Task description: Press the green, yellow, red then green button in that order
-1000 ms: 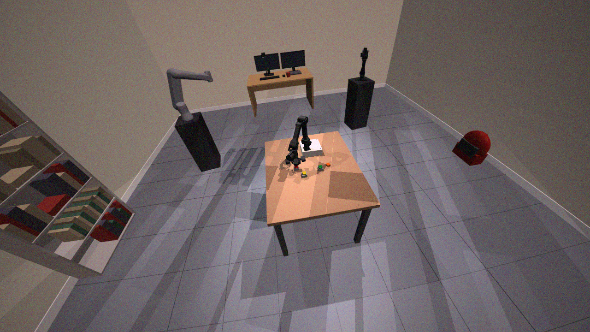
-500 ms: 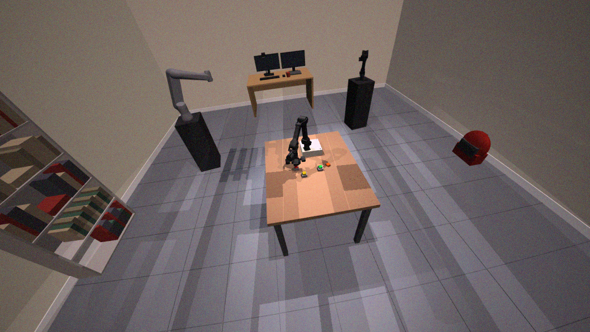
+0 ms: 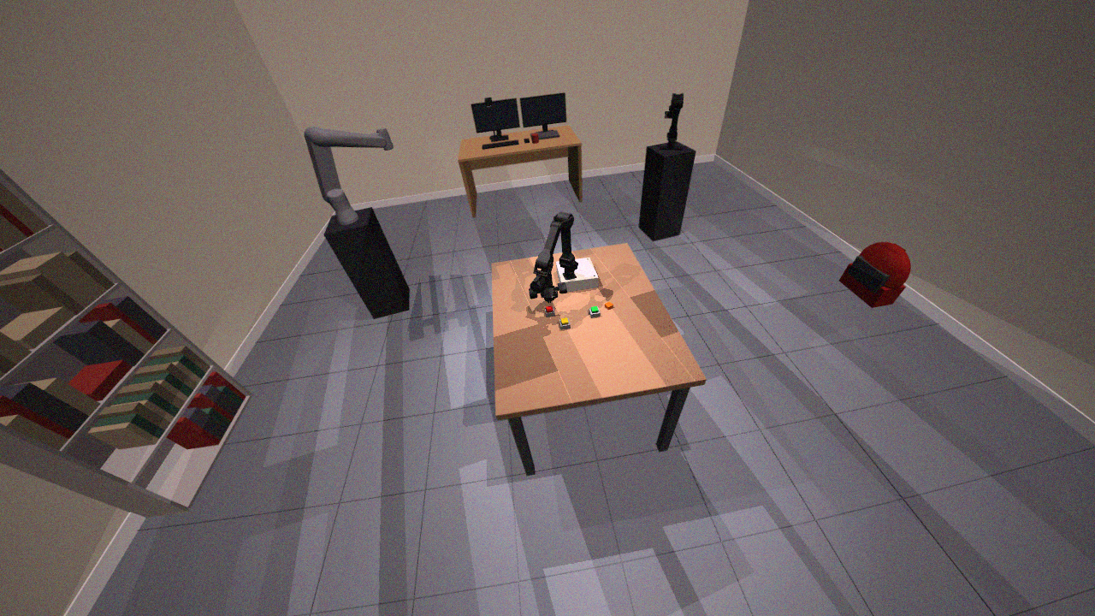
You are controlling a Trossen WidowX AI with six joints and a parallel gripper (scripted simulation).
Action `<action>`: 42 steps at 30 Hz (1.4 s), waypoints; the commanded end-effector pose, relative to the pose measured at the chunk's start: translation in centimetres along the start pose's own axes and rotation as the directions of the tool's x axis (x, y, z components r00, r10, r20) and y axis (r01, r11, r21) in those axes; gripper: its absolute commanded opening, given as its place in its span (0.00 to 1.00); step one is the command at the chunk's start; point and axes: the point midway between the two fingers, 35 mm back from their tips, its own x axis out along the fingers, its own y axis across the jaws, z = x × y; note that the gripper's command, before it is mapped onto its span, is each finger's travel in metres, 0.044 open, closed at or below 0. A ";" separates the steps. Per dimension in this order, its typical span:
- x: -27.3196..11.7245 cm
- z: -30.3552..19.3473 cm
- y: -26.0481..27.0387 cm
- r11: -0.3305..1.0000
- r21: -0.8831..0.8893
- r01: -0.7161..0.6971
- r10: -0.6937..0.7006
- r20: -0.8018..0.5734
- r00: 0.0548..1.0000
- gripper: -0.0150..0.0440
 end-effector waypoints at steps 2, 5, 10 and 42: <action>-5.1 0.2 -0.2 1.000 -0.006 0.018 -0.018 0.020 1.000 0.29; -5.1 0.2 -0.2 1.000 -0.006 0.018 -0.018 0.020 1.000 0.29; -5.1 0.8 0.6 1.000 -0.017 0.019 -0.018 0.023 1.000 0.29; -4.0 5.8 22.9 1.000 -0.007 -0.003 0.003 0.026 1.000 0.29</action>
